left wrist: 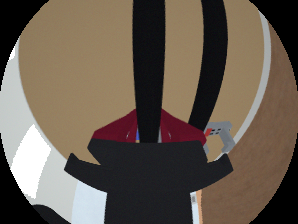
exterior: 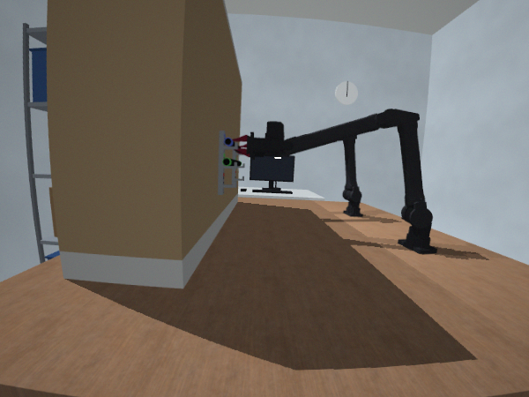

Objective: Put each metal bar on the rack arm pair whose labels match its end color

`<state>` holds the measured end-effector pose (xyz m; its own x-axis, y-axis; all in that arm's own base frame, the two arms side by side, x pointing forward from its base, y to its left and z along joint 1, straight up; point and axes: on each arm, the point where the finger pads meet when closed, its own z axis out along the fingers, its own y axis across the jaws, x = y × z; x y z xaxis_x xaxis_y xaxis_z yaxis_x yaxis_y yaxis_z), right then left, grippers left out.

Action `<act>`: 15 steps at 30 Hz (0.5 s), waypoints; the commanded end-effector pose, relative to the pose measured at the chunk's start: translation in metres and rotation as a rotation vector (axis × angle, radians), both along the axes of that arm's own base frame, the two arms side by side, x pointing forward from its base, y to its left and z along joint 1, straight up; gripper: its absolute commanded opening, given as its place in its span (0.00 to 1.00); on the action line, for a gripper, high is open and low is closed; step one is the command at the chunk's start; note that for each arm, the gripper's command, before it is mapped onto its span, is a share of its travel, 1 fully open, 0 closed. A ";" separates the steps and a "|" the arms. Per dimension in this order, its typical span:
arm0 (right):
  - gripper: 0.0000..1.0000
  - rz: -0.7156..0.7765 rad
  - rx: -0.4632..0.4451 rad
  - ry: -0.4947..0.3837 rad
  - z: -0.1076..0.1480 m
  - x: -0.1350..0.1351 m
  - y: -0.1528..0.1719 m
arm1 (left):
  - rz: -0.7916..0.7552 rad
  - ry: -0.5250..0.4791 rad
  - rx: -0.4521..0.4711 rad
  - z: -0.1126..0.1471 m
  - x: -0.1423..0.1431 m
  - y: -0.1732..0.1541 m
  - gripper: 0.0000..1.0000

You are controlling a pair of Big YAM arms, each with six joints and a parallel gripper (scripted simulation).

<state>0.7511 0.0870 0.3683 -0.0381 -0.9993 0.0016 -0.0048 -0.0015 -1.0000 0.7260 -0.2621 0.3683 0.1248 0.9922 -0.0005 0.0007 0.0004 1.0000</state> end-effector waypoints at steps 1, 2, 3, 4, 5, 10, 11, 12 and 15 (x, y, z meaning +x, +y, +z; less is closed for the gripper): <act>0.00 -0.018 0.029 -0.043 0.019 0.000 -0.010 | 0.006 -0.036 -0.016 0.020 -0.001 0.003 0.00; 0.00 -0.018 0.029 -0.043 0.019 0.000 -0.010 | 0.006 -0.036 -0.016 0.021 -0.001 0.003 0.00; 0.00 -0.018 0.029 -0.043 0.019 0.000 -0.010 | 0.006 -0.036 -0.016 0.021 -0.001 0.003 0.00; 0.00 -0.018 0.029 -0.043 0.019 0.000 -0.010 | 0.006 -0.036 -0.016 0.021 -0.001 0.003 0.00; 0.00 -0.018 0.029 -0.043 0.019 0.000 -0.010 | 0.006 -0.036 -0.016 0.021 -0.001 0.003 0.00; 0.00 -0.018 0.029 -0.043 0.020 0.000 -0.010 | 0.006 -0.036 -0.016 0.023 -0.001 0.003 0.00; 0.00 -0.018 0.029 -0.043 0.020 0.000 -0.010 | 0.006 -0.036 -0.016 0.023 -0.001 0.003 0.00; 0.00 -0.018 0.029 -0.043 0.020 0.000 -0.010 | 0.006 -0.036 -0.016 0.023 -0.001 0.003 0.00; 0.09 -0.018 0.029 -0.043 0.020 0.000 -0.010 | 0.006 -0.036 -0.016 0.023 -0.001 0.003 0.09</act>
